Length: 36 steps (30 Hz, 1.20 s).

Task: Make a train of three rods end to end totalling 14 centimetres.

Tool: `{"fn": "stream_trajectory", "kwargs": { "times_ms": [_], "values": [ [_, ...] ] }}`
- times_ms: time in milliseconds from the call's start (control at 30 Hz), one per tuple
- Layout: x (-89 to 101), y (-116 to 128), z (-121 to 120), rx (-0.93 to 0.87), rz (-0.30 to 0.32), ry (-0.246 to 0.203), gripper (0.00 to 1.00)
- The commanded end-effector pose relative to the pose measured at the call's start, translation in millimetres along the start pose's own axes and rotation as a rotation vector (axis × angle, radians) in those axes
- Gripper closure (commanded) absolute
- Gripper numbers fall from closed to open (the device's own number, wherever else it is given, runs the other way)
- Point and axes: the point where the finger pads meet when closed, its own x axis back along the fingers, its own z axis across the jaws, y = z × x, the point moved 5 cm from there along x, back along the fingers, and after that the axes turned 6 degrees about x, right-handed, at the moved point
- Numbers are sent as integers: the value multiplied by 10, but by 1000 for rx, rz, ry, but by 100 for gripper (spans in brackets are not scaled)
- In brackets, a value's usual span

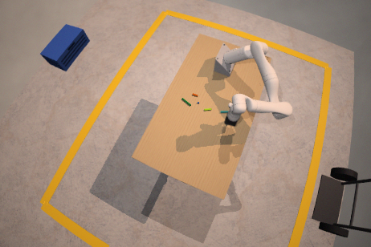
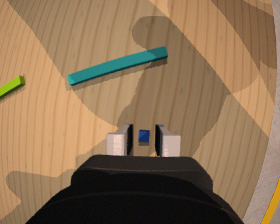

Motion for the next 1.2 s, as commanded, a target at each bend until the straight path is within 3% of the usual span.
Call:
{"fn": "stream_trajectory", "kwargs": {
  "times_ms": [0,367,633,700,967,1167],
  "values": [
    [8,4,-1,0,-2,0,46],
    [62,4,-1,0,-2,0,46],
    [410,3,-1,0,-2,0,46],
    [410,3,-1,0,-2,0,46],
    [802,2,-1,0,-2,0,46],
    [906,2,-1,0,-2,0,46]
  ]
}}
